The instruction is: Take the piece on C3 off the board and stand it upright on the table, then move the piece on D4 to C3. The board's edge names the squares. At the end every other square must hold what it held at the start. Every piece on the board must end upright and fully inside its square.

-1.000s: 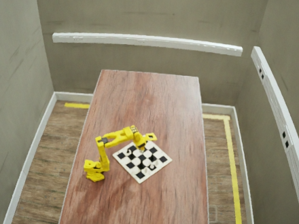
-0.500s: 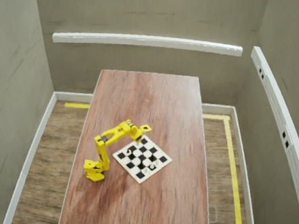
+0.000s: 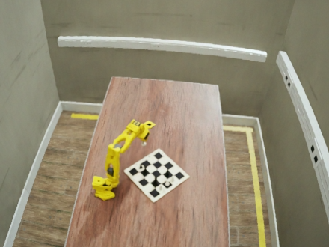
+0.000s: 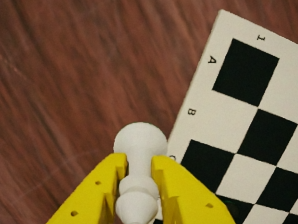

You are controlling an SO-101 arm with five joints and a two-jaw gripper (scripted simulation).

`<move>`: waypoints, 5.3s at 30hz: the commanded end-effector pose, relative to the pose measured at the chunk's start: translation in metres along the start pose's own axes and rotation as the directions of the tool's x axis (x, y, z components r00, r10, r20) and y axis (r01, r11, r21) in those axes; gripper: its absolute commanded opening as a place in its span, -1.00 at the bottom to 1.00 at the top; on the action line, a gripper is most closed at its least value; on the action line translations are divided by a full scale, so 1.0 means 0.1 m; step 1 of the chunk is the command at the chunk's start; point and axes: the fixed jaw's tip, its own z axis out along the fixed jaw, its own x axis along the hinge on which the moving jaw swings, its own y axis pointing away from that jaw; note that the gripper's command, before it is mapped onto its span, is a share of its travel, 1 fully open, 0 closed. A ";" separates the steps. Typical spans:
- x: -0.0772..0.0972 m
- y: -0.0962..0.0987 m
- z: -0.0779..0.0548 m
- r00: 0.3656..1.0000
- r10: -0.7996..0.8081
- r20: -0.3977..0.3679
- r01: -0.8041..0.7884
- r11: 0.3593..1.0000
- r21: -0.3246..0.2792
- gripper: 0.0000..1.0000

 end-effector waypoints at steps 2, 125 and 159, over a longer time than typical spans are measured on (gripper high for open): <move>-0.02 0.03 0.01 1.000 -0.011 -0.019 0.011 1.000 -0.004 -1.00; 0.09 0.03 0.60 1.000 -0.013 -0.018 0.013 1.000 -0.005 -1.00; 0.11 0.03 0.68 1.000 -0.013 -0.018 0.013 1.000 -0.005 -1.00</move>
